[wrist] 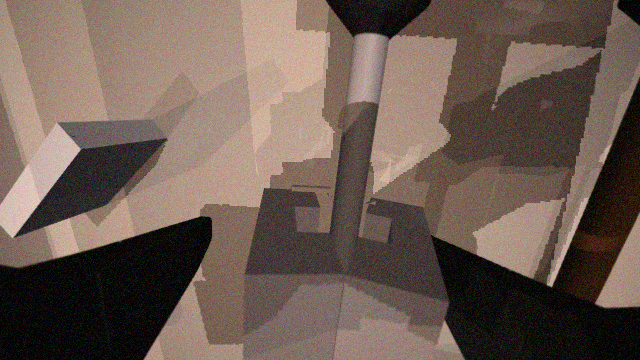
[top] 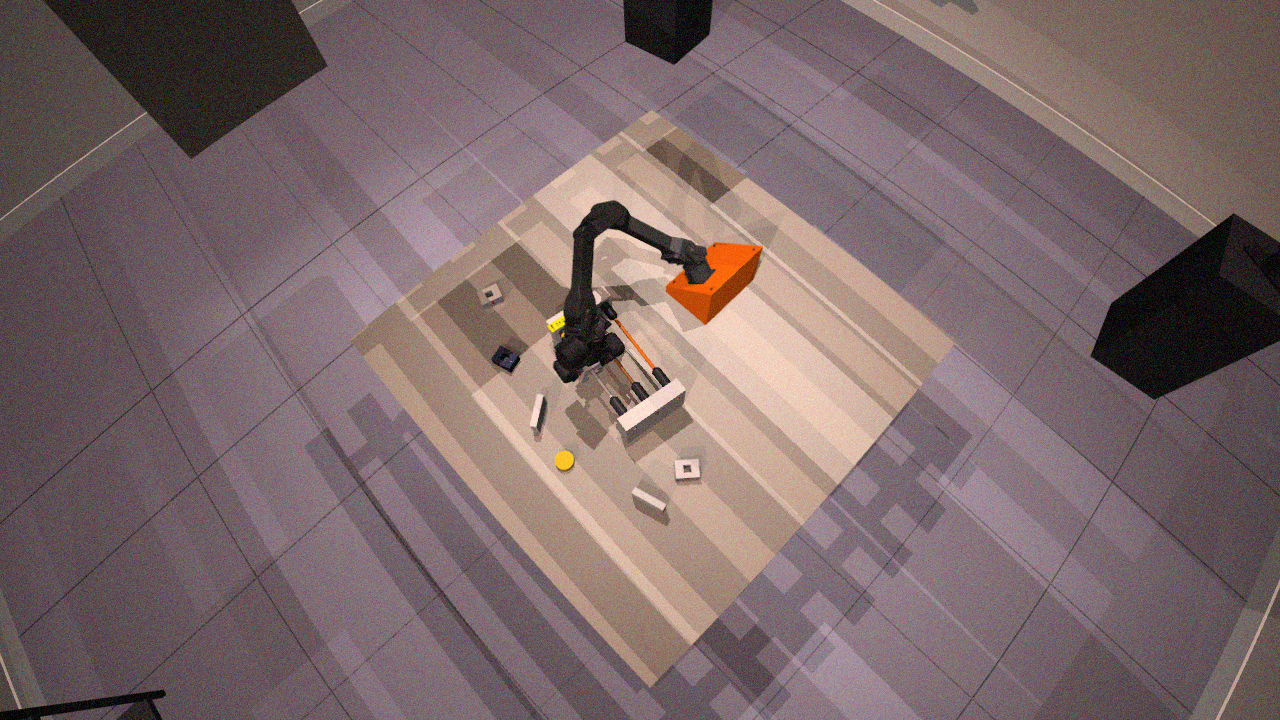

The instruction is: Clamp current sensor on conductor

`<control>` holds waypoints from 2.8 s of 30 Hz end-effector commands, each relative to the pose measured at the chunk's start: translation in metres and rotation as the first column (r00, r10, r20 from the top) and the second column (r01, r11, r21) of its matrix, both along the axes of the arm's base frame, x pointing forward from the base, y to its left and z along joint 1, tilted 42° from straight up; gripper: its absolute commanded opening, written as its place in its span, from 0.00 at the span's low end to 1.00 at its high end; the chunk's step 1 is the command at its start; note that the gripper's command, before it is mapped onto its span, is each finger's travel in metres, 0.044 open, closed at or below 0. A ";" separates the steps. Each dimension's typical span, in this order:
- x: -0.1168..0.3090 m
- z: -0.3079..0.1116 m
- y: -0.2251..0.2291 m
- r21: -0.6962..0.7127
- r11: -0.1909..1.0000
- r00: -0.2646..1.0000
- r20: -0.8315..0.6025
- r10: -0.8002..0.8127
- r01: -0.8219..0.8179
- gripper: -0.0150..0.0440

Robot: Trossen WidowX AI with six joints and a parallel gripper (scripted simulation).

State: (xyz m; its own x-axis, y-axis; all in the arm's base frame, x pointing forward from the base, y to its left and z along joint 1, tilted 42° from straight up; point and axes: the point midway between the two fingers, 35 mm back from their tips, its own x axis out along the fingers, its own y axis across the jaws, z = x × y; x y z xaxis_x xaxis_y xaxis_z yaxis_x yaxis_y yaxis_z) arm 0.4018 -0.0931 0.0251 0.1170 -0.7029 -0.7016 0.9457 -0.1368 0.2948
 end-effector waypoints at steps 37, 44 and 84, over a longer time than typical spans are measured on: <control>0.007 -0.001 -0.006 -0.057 0.993 0.988 0.106 0.113 -0.108 0.92; 0.007 -0.001 -0.006 -0.057 0.993 0.988 0.106 0.113 -0.108 0.84; 0.003 -0.004 -0.009 -0.039 0.996 0.995 0.055 0.079 -0.077 0.25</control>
